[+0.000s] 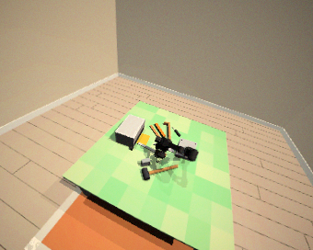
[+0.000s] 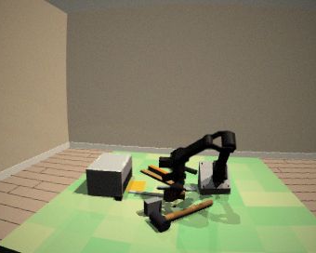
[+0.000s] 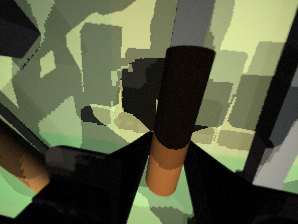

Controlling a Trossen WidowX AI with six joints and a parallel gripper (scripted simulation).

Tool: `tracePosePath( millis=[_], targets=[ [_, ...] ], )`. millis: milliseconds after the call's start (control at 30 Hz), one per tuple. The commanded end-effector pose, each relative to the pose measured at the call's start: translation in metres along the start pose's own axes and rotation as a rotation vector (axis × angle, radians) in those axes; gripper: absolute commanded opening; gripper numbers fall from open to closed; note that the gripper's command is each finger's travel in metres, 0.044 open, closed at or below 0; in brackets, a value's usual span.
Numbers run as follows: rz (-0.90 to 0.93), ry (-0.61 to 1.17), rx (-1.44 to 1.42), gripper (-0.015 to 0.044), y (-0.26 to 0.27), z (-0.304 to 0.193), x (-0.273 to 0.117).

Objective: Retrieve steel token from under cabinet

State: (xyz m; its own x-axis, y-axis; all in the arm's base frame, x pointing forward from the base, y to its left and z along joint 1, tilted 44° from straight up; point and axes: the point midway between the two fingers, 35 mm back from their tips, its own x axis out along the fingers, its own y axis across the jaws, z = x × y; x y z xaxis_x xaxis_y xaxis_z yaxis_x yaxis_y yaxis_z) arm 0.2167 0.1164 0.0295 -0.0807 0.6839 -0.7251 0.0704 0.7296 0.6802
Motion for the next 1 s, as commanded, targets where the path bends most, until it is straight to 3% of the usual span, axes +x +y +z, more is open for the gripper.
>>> tracePosePath(
  millis=[0, 900, 967],
  targets=[
    [0.003, -0.001, 0.021, 0.0, 0.005, 0.0, -0.001],
    [0.006, 0.001, 0.081, 0.0, 0.037, -0.006, -0.003],
    [-0.001, 0.005, 0.084, 0.0052, 0.033, -0.007, -0.002]
  ],
)
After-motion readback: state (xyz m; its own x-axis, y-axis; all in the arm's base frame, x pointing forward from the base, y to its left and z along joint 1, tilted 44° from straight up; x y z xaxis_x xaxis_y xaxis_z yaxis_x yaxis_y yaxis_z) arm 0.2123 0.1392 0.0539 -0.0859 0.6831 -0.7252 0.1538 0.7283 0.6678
